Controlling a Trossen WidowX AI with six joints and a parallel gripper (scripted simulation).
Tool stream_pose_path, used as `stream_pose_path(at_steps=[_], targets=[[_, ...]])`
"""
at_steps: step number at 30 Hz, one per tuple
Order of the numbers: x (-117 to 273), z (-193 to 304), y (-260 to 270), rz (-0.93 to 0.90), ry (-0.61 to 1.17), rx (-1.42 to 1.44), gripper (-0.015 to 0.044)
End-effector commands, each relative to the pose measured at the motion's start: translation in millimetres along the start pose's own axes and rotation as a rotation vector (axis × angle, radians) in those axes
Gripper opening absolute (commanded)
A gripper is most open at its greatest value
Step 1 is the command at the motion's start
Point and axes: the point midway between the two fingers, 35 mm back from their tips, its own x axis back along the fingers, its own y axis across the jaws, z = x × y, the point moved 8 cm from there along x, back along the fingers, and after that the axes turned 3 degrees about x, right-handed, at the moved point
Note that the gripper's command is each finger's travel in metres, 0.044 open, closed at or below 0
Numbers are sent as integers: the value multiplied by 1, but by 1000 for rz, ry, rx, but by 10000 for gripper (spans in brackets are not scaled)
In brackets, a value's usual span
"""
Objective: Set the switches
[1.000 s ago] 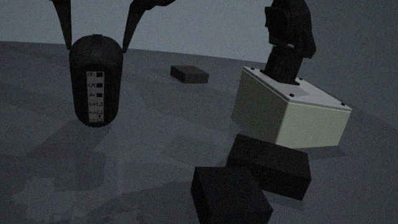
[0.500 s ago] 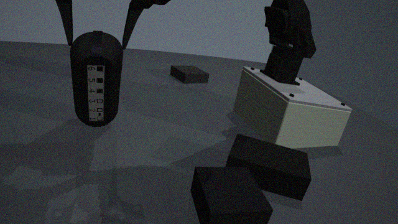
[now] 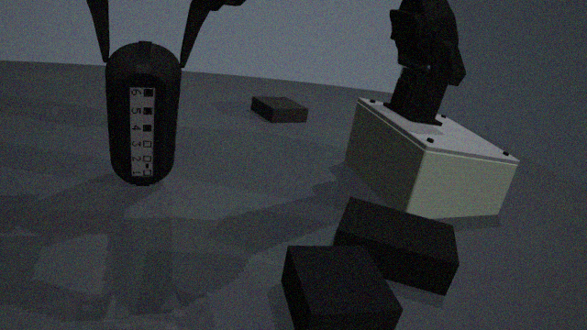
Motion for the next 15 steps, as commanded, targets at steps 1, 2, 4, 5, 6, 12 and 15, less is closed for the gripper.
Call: stream_pose_path(at_steps=[1,2,4,5,6,12,15], targets=[[1,7,0,-3,-3,-3,335],[1,8,0,-3,-4,-3,335],[2,9,0,-3,-1,-3,335],[2,10,0,-3,1,-3,335],[2,11,0,-3,3,-3,335],[4,14,1,-4,14,-3,335],[4,15,1,-4,19,-3,335]])
